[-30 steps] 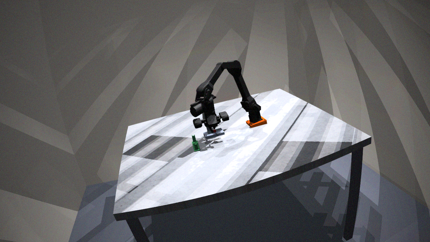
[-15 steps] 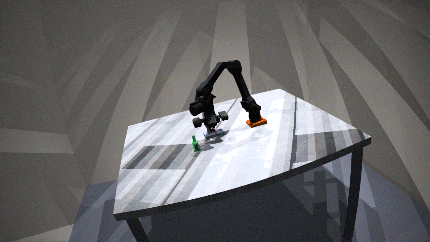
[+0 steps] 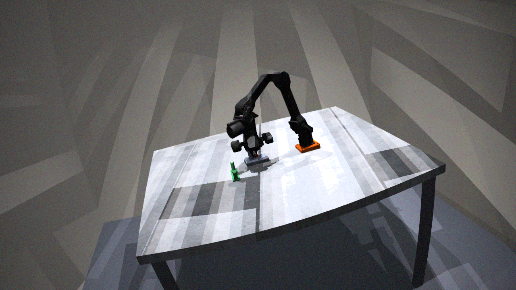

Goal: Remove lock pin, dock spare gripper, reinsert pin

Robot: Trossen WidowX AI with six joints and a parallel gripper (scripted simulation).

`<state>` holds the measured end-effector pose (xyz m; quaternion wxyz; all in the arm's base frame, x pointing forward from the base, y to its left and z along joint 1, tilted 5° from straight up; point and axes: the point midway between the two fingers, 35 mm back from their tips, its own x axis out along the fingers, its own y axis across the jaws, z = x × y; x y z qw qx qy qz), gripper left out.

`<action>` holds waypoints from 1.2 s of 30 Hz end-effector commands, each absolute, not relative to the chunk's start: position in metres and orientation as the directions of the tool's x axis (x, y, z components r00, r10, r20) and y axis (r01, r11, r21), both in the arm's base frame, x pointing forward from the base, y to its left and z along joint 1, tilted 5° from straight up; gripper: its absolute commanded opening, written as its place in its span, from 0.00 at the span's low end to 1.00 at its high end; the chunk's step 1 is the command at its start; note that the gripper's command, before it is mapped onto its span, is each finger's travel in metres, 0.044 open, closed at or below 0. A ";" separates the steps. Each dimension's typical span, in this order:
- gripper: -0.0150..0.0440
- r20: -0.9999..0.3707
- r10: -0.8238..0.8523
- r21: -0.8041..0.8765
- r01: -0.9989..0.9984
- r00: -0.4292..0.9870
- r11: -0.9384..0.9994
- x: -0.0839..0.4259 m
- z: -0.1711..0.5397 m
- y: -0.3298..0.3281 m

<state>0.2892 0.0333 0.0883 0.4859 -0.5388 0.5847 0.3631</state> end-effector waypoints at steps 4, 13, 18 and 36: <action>0.25 -0.959 -0.278 -0.099 -0.983 0.053 0.155 0.290 0.088 0.028; 0.25 -0.959 -0.277 -0.098 -0.983 0.052 0.154 0.288 0.088 0.022; 0.25 -0.959 -0.277 -0.098 -0.983 0.052 0.154 0.287 0.088 0.018; 0.30 -0.960 -0.277 -0.096 -0.983 0.050 0.156 0.285 0.089 0.008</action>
